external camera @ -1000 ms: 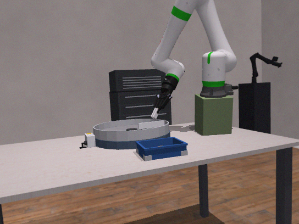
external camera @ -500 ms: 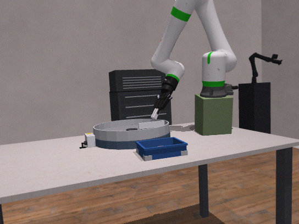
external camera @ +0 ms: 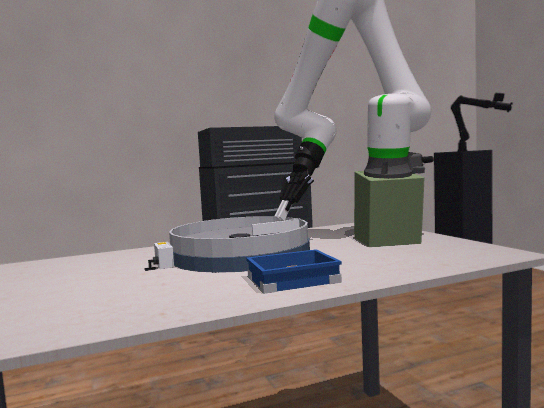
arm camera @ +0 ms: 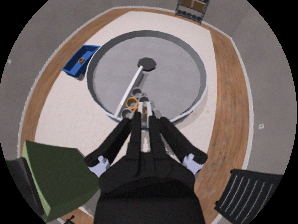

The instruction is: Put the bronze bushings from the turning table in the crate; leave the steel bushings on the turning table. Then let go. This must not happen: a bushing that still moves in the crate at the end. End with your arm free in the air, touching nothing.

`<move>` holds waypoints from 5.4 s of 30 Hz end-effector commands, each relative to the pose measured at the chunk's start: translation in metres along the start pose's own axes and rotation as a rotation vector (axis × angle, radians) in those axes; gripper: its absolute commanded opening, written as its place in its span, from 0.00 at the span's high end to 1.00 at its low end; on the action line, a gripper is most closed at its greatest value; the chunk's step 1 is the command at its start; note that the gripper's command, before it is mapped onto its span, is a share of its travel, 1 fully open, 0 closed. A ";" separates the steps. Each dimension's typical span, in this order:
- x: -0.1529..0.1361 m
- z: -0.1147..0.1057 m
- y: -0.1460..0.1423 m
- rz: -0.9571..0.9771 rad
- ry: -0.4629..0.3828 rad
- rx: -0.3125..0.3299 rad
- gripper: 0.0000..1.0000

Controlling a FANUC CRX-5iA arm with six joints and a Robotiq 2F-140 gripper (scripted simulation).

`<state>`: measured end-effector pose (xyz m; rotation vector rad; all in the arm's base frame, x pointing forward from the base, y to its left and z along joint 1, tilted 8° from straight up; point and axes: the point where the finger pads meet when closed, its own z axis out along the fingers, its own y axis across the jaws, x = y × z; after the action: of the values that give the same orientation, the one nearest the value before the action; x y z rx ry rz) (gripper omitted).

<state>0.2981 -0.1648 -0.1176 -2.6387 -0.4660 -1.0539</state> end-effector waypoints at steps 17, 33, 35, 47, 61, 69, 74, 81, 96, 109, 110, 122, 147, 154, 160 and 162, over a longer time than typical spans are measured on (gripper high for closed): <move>0.000 0.000 0.000 0.000 0.000 0.000 0.94; -0.004 0.004 0.000 0.000 0.000 0.000 0.94; -0.006 0.007 0.000 0.000 0.000 0.000 0.94; -0.007 0.008 0.000 0.000 0.000 0.000 0.94; -0.007 0.008 0.000 0.000 0.000 0.000 0.94; -0.007 0.008 0.000 0.000 0.000 0.000 0.94; -0.007 0.008 0.000 0.000 0.000 0.000 1.00; -0.007 0.008 0.000 0.000 0.000 0.000 1.00; -0.007 0.008 0.000 0.000 0.000 0.000 1.00; -0.007 0.008 0.000 0.000 0.000 0.000 1.00; -0.007 0.008 0.000 0.000 0.000 0.000 1.00; -0.006 0.007 0.000 0.000 0.000 0.000 1.00; 0.037 -0.044 -0.001 0.000 0.000 0.000 1.00; 0.037 -0.044 -0.001 0.000 0.000 0.000 1.00; 0.037 -0.044 -0.001 0.000 0.000 0.000 1.00; 0.037 -0.044 -0.001 0.000 0.000 0.000 1.00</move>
<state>0.2958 -0.1726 -0.0606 -2.6386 -0.4659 -1.0539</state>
